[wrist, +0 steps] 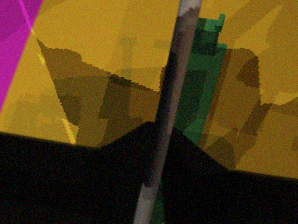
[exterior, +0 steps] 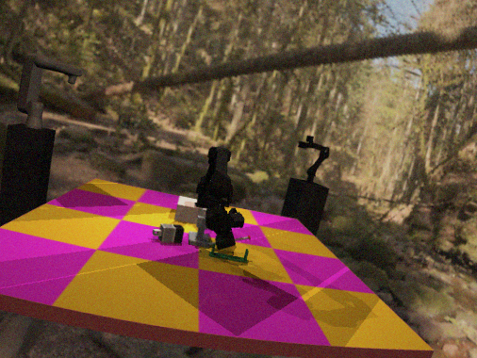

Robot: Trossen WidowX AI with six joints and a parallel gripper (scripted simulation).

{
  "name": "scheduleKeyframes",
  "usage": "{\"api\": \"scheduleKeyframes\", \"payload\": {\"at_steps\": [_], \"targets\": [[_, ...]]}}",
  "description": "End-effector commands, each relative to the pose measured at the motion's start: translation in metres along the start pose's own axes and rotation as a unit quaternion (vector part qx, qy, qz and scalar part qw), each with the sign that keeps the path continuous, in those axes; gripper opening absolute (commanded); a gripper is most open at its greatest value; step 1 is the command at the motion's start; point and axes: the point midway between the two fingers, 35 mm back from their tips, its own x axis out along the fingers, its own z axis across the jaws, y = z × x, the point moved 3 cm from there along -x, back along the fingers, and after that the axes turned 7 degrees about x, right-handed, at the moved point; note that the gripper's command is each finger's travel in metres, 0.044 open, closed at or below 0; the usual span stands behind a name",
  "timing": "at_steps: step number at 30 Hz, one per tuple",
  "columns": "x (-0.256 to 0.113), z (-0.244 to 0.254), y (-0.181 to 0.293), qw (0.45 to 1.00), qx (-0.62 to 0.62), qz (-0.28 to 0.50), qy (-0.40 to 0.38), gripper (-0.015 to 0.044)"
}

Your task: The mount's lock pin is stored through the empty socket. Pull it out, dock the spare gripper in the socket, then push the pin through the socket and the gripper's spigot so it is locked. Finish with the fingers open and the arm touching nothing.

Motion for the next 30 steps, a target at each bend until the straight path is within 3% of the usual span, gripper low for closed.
{"api": "scheduleKeyframes", "payload": {"at_steps": [1,30], "targets": [[0.0086,-0.0027,0.0055,1.0,0.0,0.002,-0.001,0.0],[0.0142,-0.0043,0.0094,1.0,0.01,-0.01,0.004,0.0]]}}
